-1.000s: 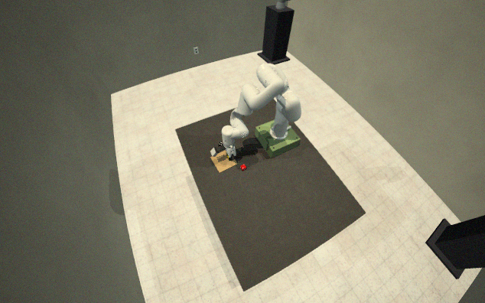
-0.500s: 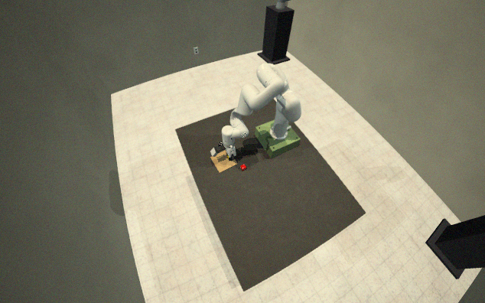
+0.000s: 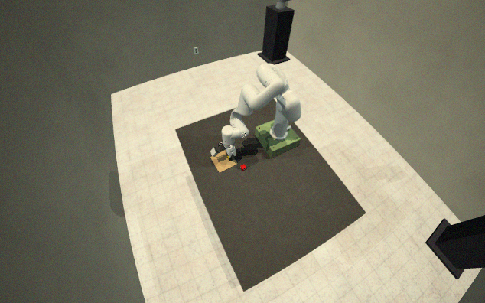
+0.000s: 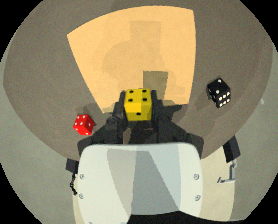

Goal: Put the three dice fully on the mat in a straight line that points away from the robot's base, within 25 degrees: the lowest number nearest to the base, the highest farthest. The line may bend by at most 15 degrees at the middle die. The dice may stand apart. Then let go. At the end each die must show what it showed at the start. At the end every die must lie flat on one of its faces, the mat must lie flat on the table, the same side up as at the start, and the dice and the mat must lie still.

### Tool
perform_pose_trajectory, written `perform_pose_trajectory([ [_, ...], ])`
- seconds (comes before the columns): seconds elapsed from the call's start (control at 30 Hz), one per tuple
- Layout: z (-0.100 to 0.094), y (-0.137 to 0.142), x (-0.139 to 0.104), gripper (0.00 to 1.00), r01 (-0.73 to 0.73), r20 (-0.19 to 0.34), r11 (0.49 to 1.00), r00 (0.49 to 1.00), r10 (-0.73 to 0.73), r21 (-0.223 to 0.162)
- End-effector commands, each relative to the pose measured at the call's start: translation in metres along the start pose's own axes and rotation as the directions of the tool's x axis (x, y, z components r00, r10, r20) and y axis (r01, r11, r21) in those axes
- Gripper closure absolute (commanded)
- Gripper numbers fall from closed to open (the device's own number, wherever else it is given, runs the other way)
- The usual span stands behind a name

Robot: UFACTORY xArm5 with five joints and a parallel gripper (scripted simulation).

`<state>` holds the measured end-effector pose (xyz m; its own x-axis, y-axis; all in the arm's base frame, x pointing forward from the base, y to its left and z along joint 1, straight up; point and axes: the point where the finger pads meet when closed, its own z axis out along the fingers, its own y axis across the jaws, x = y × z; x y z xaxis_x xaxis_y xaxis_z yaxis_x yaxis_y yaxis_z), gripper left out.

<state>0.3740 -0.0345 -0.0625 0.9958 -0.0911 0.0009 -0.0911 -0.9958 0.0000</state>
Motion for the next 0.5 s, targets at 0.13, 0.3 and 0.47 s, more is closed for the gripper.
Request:
perform_pose_trajectory([
  [0.13, -0.0008, 0.0, 0.0012, 0.69, 0.0, -0.003, 1.0, 1.0, 0.0, 0.0],
  [0.3, -0.0008, 0.0, 0.0012, 0.65, 0.0, -0.003, 1.0, 1.0, 0.0, 0.0],
  [0.47, -0.0008, 0.0, 0.0012, 0.61, 0.0, -0.003, 1.0, 1.0, 0.0, 0.0],
])
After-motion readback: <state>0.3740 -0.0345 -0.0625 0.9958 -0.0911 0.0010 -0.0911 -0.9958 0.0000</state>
